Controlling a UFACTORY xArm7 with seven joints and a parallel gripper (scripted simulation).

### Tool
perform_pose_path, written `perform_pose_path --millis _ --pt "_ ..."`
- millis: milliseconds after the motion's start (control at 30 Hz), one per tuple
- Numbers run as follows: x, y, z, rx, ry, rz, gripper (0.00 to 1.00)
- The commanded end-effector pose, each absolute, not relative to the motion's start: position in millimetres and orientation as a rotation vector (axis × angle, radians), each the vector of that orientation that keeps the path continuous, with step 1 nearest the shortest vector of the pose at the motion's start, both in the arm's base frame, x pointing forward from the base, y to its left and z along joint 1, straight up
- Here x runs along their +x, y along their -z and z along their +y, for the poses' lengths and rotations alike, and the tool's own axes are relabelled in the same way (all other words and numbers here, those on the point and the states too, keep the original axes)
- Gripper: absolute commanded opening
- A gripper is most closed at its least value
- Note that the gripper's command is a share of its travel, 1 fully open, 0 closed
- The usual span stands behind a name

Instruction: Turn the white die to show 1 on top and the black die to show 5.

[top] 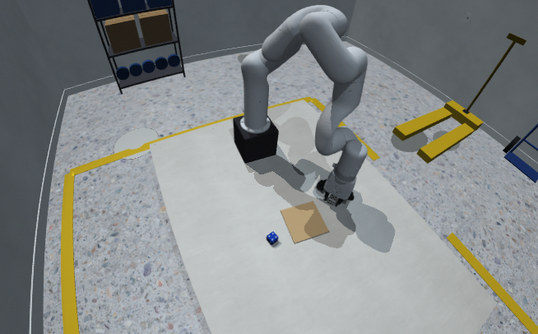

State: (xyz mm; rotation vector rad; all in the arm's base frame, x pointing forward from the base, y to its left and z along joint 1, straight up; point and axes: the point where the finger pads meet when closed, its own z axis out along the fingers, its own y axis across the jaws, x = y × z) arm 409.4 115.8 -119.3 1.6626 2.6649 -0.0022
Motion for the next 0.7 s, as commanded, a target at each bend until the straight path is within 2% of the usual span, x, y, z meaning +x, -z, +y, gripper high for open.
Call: perform_pose_path --millis 0,567,600,667 --pt "410.9 118.2 116.2 1.662 -0.002 2.663 0.47" --pt "410.9 118.2 116.2 1.662 -0.002 2.663 0.47" --pt "410.9 118.2 116.2 1.662 -0.002 2.663 0.27" --pt "410.9 118.2 116.2 1.662 -0.002 2.663 0.27"
